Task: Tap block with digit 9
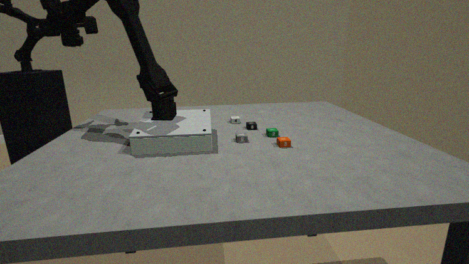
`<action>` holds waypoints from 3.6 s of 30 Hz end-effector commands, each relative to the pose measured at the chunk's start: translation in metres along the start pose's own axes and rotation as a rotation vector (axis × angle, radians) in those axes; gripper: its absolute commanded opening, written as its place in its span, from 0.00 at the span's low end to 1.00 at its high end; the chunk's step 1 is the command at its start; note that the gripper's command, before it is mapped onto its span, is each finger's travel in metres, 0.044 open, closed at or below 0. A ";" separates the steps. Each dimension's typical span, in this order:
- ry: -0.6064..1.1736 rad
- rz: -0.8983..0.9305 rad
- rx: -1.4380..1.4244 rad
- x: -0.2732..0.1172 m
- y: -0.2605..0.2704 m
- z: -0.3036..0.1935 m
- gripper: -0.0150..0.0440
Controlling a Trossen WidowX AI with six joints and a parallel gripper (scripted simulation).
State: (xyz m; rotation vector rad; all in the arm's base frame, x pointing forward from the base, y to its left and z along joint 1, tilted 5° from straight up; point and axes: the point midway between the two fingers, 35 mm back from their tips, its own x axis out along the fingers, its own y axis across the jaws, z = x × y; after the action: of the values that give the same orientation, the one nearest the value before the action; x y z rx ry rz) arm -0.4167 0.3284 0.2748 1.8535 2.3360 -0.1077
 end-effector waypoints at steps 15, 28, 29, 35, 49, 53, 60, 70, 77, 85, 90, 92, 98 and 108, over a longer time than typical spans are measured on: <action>-0.118 0.364 0.449 0.083 0.213 0.023 0.93; -0.123 0.768 0.895 0.065 0.411 0.067 0.93; -0.118 0.802 0.931 0.059 0.426 0.071 0.93; -0.067 1.015 1.160 0.017 0.507 0.097 0.93; 0.250 1.566 1.753 -0.144 0.638 0.168 0.93; 0.416 1.735 1.931 -0.202 0.654 0.189 0.93; 0.835 2.032 2.239 -0.307 0.653 0.224 0.93; 1.889 2.359 2.538 -0.436 0.586 0.263 0.93; 2.607 2.366 2.496 -0.473 0.539 0.272 0.93; 2.607 2.366 2.496 -0.473 0.539 0.272 0.93; 2.607 2.366 2.496 -0.473 0.539 0.272 0.93; 2.607 2.366 2.496 -0.473 0.539 0.272 0.93; 2.607 2.366 2.496 -0.473 0.539 0.272 0.93; 2.607 2.366 2.496 -0.471 0.541 0.314 0.75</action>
State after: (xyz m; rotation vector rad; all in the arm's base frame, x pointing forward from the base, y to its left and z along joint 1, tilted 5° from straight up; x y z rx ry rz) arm 0.2379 -0.0457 0.1007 -0.1598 1.5116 0.0119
